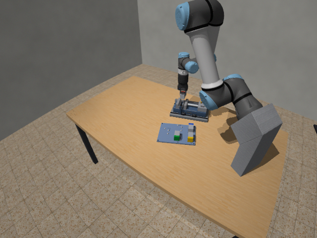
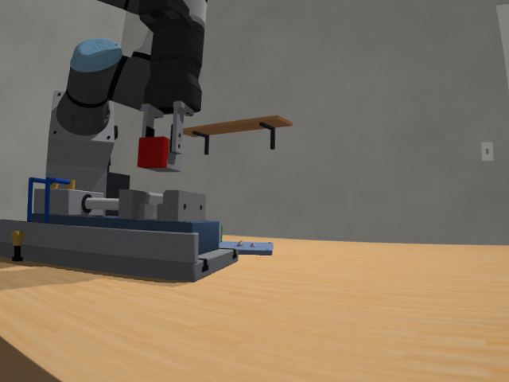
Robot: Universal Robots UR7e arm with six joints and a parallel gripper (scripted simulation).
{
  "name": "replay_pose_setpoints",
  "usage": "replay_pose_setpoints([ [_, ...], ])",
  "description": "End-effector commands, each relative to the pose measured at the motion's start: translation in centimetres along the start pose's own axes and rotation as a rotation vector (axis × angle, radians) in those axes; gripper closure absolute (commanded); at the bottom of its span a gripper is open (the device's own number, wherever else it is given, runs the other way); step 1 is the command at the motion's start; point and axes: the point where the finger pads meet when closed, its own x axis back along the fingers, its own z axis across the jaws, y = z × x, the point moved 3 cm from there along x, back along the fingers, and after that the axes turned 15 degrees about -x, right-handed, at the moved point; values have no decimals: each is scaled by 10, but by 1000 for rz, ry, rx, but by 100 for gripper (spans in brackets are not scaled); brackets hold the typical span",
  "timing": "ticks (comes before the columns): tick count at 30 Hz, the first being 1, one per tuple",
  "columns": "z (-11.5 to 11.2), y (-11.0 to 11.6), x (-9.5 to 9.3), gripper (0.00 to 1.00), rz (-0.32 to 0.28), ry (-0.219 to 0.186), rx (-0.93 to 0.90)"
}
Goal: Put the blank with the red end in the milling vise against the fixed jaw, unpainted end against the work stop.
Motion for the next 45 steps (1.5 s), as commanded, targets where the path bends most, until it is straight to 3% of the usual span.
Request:
replay_pose_setpoints([
  [1,1,3,0,100,0,-1,1],
  [45,4,11,1,100,0,-1,1],
])
